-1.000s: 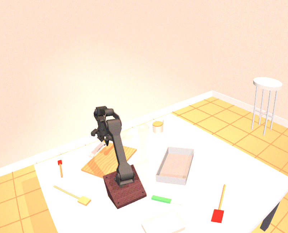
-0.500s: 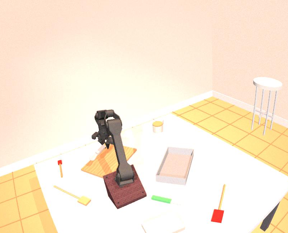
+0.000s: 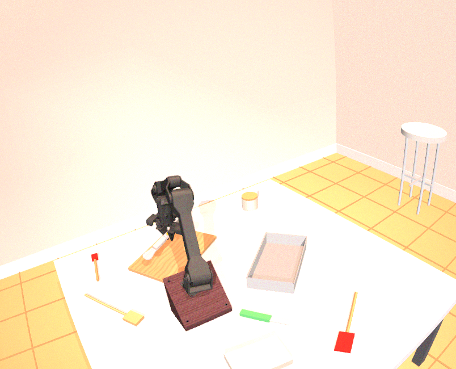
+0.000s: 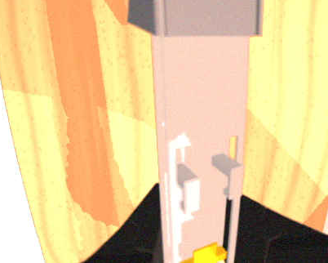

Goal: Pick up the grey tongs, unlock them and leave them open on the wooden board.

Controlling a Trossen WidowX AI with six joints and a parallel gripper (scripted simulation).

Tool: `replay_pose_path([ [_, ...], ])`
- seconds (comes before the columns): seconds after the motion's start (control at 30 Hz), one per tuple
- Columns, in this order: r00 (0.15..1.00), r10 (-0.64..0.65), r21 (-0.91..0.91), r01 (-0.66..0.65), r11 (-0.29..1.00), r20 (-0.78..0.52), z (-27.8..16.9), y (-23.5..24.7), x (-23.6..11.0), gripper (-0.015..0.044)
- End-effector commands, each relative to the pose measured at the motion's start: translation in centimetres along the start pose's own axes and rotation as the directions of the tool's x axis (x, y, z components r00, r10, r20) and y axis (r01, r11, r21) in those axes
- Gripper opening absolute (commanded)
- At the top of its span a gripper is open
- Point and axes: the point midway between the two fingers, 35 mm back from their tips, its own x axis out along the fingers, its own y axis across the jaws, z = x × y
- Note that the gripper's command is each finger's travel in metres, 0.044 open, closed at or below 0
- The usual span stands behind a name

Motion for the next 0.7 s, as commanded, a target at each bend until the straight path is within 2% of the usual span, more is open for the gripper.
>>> replay_pose_path([
  [0.0,1.0,-0.001,-0.004,0.001,1.0,0.003,-0.1,-0.2,0.7,-0.015],
  [0.63,1.0,0.008,-0.005,-0.008,1.0,0.01,-0.5,-0.6,3.0,-0.015],
  [0.67,1.0,0.009,-0.001,-0.009,1.0,0.007,-0.5,-0.5,2.9,-0.0124],
])
